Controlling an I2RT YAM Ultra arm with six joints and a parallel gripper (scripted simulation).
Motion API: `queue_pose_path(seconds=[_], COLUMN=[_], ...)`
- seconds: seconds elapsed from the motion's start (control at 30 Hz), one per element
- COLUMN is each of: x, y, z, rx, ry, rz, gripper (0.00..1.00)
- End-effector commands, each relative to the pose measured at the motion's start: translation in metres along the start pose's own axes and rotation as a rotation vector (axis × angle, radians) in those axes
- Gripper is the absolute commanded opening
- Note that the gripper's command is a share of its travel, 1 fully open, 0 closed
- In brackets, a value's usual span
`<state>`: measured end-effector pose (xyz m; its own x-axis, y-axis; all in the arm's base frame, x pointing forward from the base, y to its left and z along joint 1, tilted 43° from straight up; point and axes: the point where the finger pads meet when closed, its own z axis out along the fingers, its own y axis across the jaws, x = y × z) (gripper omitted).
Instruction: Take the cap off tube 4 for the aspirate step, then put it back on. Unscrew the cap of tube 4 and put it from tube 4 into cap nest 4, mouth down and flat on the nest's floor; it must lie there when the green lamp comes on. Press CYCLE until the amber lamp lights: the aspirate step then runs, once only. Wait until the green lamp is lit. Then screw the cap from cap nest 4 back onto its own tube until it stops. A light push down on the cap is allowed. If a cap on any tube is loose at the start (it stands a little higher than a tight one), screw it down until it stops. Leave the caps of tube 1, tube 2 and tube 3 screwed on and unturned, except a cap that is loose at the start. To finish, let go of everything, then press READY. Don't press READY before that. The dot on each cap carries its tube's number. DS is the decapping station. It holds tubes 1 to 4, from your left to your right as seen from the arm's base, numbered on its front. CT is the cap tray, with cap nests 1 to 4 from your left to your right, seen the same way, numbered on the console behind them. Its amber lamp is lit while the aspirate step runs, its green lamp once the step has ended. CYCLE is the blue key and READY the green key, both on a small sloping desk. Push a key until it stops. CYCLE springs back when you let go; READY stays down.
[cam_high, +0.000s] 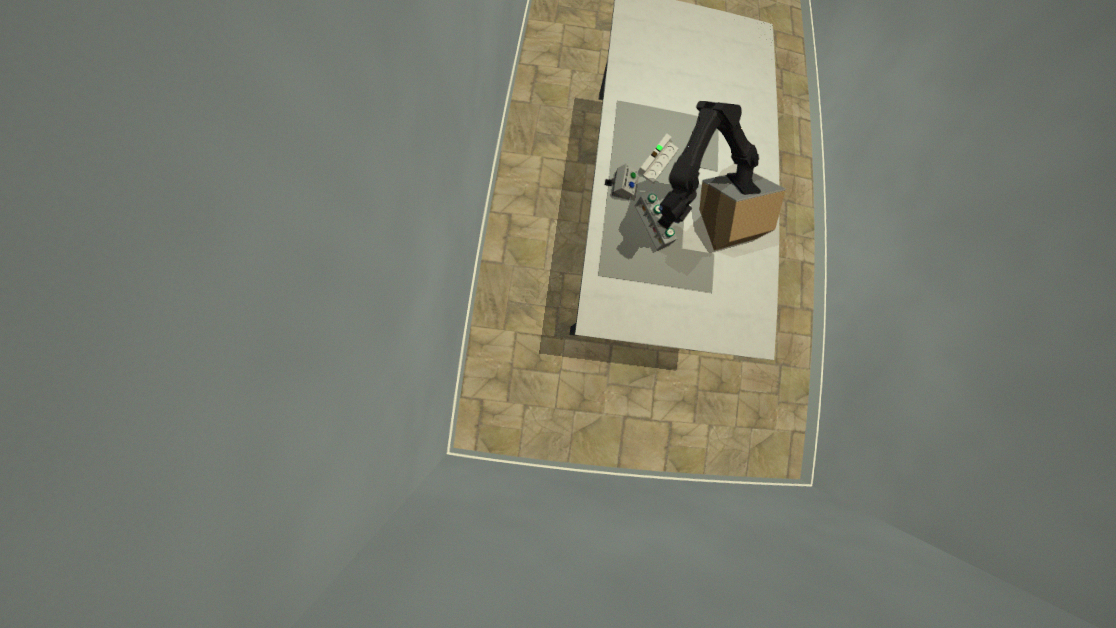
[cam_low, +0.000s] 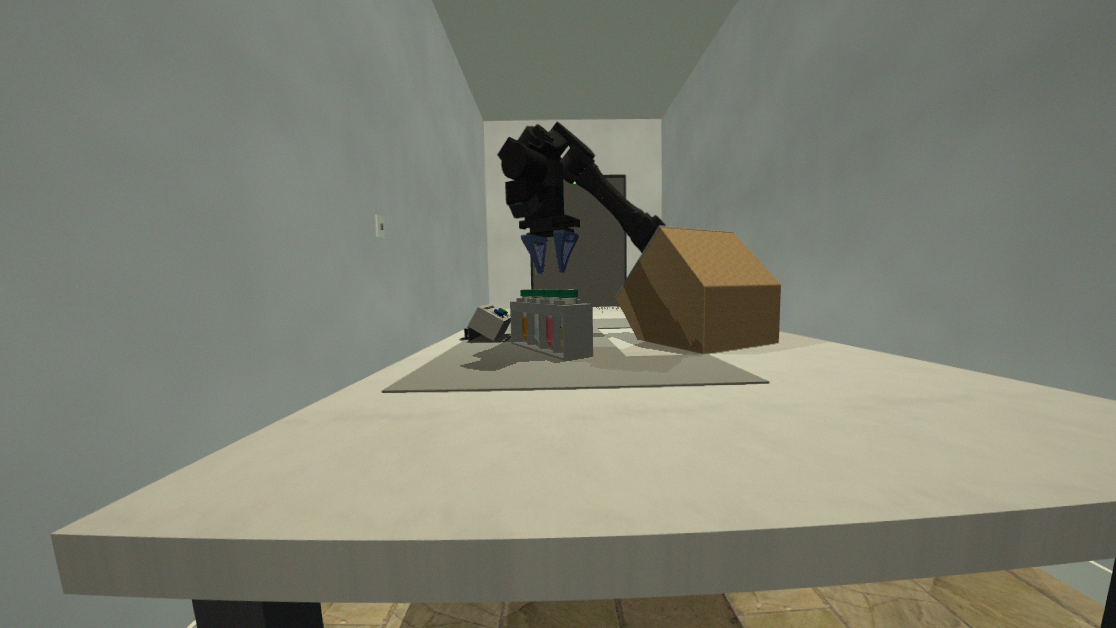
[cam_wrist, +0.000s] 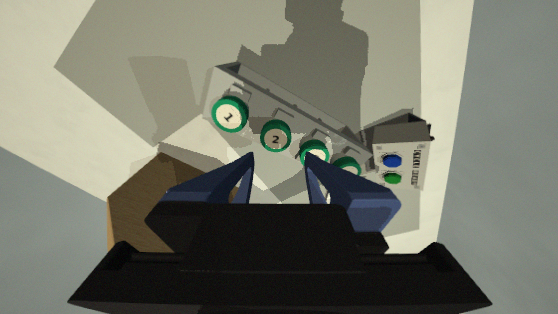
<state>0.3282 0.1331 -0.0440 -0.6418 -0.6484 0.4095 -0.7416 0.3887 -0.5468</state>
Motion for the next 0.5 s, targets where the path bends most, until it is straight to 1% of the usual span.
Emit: queue_pose_path(seconds=[0.0, 0.07, 0.1, 0.17, 0.23, 0.3, 0.4, 0.47], x=[-0.006, -0.006, -0.003, -0.003, 0.001, 0.001, 0.000, -0.002], y=[0.009, 0.002, 0.007, 0.007, 0.008, 0.008, 0.005, 0.012], z=[-0.007, -0.016, -0.006, -0.006, 0.012, 0.019, 0.021, 0.029], rx=[0.012, 0.015, 0.017, 0.017, 0.009, 0.009, 0.013, 0.017], ry=[-0.017, -0.041, -0.026, -0.026, 0.007, 0.008, -0.009, -0.004], rz=[-0.075, -0.056, -0.067, -0.067, -0.070, -0.071, -0.063, -0.083], gripper=[0.49, 0.49, 0.49, 0.49, 0.49, 0.49, 0.49, 0.49])
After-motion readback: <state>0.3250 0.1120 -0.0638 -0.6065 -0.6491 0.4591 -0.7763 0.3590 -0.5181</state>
